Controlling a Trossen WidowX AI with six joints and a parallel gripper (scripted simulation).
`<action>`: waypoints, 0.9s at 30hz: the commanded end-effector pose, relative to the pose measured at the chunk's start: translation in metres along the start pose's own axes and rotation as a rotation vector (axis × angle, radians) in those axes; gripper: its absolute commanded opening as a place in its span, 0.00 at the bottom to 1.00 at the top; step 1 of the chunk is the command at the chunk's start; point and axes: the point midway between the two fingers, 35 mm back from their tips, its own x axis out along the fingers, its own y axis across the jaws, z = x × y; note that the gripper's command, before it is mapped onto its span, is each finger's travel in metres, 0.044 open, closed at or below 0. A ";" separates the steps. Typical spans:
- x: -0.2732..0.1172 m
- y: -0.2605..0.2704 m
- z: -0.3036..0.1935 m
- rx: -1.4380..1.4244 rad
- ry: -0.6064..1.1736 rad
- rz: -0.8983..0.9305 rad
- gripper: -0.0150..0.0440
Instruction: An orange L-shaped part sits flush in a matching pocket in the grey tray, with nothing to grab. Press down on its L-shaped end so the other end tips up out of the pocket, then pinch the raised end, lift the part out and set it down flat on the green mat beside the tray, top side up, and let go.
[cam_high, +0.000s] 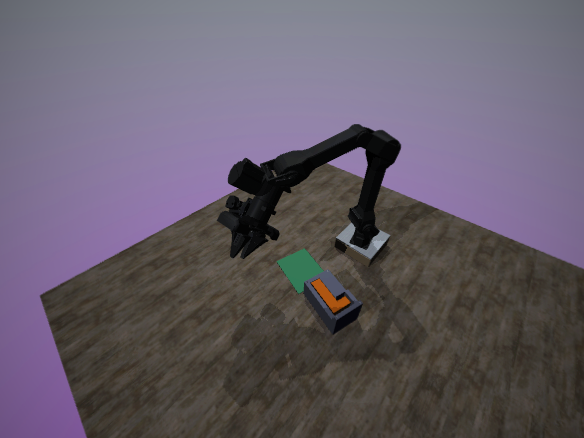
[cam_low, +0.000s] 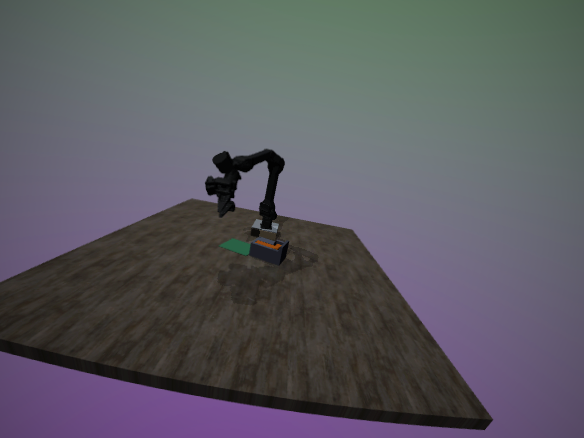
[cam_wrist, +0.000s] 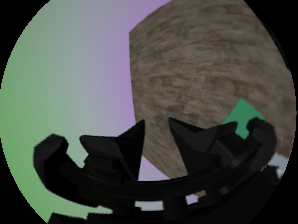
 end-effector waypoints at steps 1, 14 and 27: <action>0.015 -0.008 -0.053 -0.130 0.087 -0.117 0.56; -0.012 -0.088 -0.241 -0.938 0.448 -0.612 0.56; -0.007 -0.127 -0.265 -1.129 0.510 -0.695 0.56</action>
